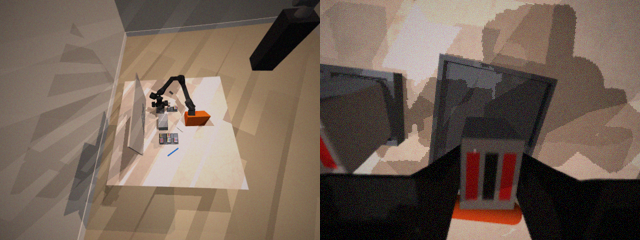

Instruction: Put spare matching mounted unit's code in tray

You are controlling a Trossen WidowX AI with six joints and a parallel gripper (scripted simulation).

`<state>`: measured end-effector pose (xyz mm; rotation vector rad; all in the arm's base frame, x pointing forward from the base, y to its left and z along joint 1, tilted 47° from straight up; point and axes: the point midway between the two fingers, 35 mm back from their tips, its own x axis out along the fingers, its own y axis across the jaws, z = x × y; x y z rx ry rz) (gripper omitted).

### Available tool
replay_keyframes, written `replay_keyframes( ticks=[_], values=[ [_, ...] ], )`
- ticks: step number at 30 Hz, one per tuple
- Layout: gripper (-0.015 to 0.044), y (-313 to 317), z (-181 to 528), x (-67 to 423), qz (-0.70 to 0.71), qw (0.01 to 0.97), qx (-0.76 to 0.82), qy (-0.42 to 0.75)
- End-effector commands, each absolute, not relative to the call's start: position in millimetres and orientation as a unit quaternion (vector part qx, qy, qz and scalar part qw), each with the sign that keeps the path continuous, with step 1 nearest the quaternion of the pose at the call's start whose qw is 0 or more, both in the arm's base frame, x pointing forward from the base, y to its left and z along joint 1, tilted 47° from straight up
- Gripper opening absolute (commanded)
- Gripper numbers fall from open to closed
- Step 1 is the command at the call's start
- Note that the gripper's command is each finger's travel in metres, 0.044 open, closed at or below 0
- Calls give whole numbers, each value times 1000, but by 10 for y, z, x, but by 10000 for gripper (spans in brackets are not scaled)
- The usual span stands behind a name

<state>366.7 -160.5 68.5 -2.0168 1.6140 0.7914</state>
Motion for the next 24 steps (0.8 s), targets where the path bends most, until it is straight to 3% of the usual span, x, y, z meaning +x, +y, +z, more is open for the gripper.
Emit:
replay_keyframes(
  ticks=[1,13,20,24],
  values=[
    [131,-1604,687,3668,286,218,-728,583],
    [440,-1604,687,3668,286,218,-728,583],
    [440,-886,1304,3539,292,220,-728,580],
    [440,-807,1386,3504,292,219,-728,580]
  ],
)
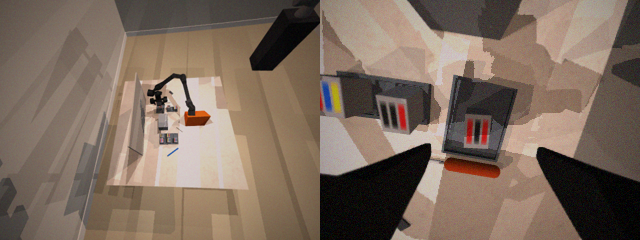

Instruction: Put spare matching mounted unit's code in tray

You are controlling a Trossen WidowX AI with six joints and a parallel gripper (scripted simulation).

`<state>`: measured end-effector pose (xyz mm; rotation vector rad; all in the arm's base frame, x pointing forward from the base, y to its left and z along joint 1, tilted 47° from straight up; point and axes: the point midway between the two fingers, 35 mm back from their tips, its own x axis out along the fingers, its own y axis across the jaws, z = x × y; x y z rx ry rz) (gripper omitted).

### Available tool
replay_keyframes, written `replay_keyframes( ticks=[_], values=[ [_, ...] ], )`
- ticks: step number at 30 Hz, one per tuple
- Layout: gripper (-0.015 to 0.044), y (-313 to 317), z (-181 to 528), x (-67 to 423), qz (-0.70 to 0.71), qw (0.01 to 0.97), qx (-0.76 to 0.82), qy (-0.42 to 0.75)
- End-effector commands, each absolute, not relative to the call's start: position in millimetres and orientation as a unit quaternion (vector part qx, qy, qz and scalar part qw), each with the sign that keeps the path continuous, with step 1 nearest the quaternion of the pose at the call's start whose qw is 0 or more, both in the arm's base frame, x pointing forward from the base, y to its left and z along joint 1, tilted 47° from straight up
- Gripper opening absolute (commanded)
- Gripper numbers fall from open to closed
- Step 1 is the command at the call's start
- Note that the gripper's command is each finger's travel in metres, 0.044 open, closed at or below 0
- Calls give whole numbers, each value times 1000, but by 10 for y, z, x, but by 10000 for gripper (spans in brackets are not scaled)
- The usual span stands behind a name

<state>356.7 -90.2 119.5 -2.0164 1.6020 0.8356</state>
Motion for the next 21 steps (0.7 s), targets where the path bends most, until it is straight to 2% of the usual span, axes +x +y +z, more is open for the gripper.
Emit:
replay_keyframes(
  ticks=[1,21],
  values=[
    [440,-807,1386,3504,292,219,-728,580],
    [440,-810,1344,3537,294,219,-731,576]
  ],
)
